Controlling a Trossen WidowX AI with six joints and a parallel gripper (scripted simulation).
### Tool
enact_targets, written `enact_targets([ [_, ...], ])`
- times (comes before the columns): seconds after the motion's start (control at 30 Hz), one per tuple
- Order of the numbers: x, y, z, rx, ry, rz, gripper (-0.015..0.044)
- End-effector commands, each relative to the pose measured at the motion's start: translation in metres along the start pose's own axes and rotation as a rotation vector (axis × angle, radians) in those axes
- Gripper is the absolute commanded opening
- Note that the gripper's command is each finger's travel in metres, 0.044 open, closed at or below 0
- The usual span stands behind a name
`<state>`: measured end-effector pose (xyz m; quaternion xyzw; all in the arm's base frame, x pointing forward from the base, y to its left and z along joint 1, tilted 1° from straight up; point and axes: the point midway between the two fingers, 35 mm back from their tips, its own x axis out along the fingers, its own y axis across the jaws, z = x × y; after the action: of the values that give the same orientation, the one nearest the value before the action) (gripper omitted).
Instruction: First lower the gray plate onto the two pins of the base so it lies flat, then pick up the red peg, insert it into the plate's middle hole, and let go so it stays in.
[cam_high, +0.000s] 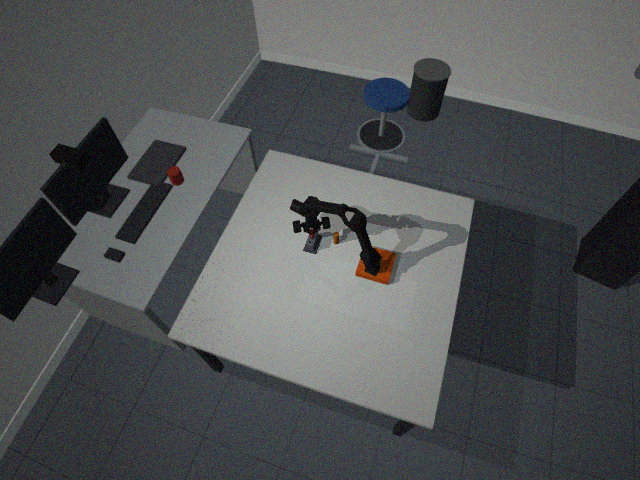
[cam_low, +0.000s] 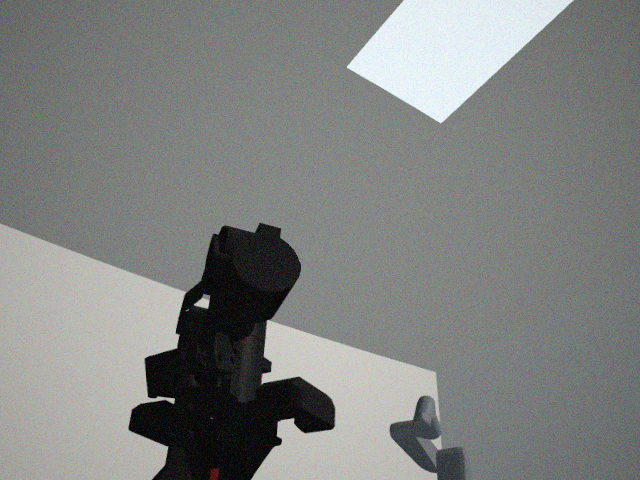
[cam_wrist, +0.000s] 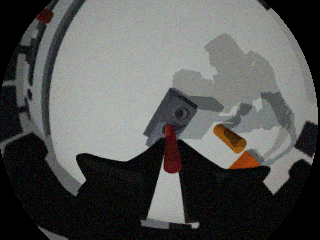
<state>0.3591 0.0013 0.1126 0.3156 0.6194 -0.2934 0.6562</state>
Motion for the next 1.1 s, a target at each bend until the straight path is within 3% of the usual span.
enact_targets([
  [0.0,0.0,0.0,0.0,0.0,0.0,0.0,0.0026],
  [0.17,0.0,0.0,0.0,0.0,0.0,0.0,0.015],
  [1.07,-0.01,0.0,0.0,-0.001,0.003,0.0,0.015],
])
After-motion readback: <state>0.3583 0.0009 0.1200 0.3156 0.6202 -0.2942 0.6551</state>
